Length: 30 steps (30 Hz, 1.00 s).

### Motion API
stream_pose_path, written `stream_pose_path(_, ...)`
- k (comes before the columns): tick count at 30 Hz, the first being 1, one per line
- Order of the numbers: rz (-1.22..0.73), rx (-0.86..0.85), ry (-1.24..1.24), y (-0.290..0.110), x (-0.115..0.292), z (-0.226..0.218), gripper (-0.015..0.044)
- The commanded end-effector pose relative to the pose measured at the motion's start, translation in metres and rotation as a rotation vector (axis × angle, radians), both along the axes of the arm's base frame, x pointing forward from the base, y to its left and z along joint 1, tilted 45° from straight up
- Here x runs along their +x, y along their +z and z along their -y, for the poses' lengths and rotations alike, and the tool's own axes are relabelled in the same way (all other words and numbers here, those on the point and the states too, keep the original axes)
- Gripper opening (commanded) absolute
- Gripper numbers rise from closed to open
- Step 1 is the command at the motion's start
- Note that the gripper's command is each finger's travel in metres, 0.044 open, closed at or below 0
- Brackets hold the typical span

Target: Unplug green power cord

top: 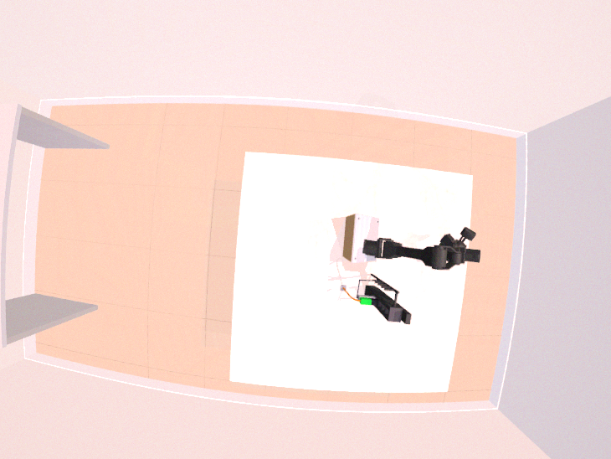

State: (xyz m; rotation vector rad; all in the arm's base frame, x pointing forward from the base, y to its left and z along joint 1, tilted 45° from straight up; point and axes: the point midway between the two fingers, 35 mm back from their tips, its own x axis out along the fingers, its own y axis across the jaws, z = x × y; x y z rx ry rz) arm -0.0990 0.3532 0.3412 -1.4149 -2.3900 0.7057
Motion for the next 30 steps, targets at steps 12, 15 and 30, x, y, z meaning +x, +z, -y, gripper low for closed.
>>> stream_pose_path(12,-0.315,-0.275,-0.260,-0.035,0.088,-0.029,0.0160)
stream_pose_path(15,-0.436,-0.359,-0.347,-0.047,0.117,-0.033,0.0160)
stream_pose_path(30,-1.295,-0.643,-0.872,-0.108,0.277,-0.006,0.0160)
